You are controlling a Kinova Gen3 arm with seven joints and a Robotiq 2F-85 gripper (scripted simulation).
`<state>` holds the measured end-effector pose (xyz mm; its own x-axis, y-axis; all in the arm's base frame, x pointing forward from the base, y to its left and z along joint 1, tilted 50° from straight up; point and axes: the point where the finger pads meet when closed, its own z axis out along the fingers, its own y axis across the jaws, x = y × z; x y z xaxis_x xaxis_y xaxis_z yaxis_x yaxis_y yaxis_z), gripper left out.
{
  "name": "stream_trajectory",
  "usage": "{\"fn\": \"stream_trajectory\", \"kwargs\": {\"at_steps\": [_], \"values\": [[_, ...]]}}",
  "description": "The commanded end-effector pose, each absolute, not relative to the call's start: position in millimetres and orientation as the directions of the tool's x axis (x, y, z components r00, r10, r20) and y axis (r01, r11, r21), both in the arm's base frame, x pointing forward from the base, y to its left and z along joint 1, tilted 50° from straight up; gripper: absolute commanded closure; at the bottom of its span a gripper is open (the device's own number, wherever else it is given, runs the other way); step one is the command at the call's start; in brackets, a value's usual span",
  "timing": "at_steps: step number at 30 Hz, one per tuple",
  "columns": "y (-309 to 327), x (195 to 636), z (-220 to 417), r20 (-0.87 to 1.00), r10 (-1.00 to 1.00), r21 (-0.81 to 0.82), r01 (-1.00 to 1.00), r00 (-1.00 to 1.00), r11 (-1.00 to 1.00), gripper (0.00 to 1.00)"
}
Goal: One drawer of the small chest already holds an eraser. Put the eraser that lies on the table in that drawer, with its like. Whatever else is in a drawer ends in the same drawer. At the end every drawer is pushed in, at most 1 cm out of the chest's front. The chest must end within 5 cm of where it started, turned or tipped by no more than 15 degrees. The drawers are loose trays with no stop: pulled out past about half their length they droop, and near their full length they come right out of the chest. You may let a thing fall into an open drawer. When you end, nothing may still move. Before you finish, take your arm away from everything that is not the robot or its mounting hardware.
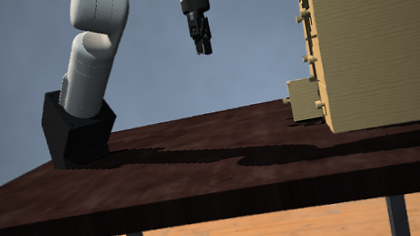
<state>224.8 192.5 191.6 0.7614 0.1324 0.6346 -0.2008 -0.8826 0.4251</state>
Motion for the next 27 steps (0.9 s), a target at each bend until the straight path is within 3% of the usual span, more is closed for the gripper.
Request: {"fn": "stream_trajectory", "kwargs": {"at_steps": [1,27], "values": [[196.9,207.4,190.5,0.632,0.158,0.428,-0.171,0.759,-0.888,0.0],[192.7,207.0,187.8,0.684,0.193,0.429,-0.174,0.703,-0.887,0.0]]}}
